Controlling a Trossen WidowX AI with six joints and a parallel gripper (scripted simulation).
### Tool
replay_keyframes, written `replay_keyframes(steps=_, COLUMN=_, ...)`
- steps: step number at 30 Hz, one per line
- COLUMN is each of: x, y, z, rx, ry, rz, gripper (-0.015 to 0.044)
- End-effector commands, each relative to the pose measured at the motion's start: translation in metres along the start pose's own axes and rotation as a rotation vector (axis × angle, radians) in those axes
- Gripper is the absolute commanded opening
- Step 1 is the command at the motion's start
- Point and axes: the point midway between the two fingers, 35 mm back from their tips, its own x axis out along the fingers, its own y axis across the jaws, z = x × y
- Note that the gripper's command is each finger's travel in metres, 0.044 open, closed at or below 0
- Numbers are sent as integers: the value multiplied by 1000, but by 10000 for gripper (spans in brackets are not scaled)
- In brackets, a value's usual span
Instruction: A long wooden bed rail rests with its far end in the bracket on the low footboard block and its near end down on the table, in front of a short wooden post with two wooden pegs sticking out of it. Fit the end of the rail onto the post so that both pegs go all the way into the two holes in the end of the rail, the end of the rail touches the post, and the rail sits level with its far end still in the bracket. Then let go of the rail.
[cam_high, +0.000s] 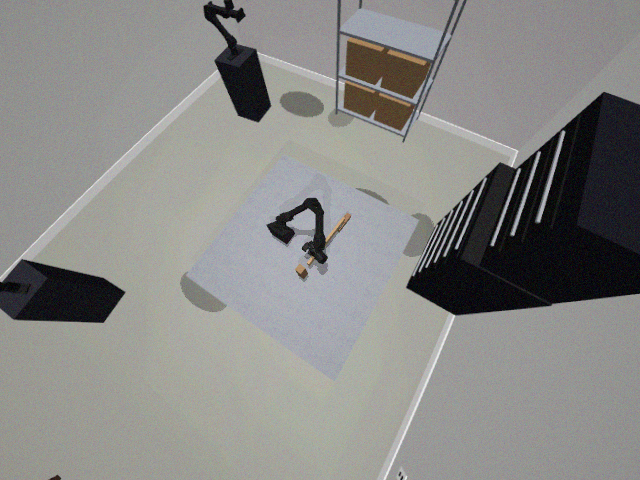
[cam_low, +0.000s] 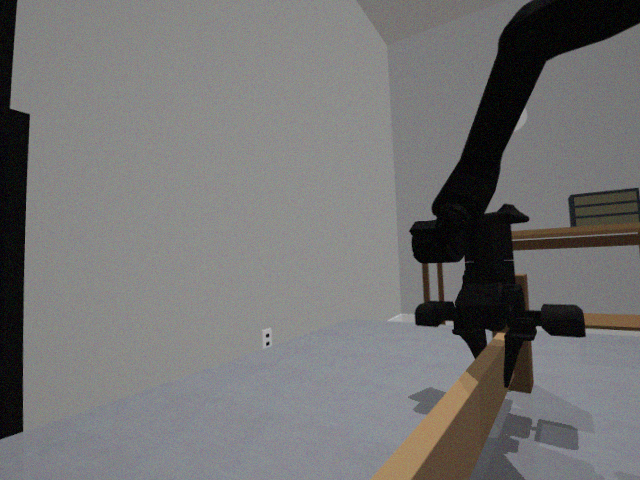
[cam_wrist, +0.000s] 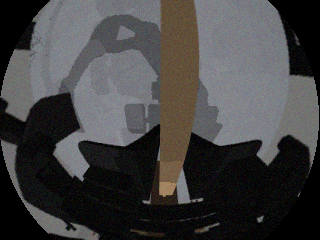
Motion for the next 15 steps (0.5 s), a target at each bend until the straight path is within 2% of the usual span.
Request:
replay_keyframes(steps=1, x=-3, y=-3, z=-1, rx=-1, ry=2, rz=-9, gripper=0)
replay_keyframes(steps=15, x=-2, y=-1, z=-3, rx=-1, ry=2, rz=-9, gripper=0)
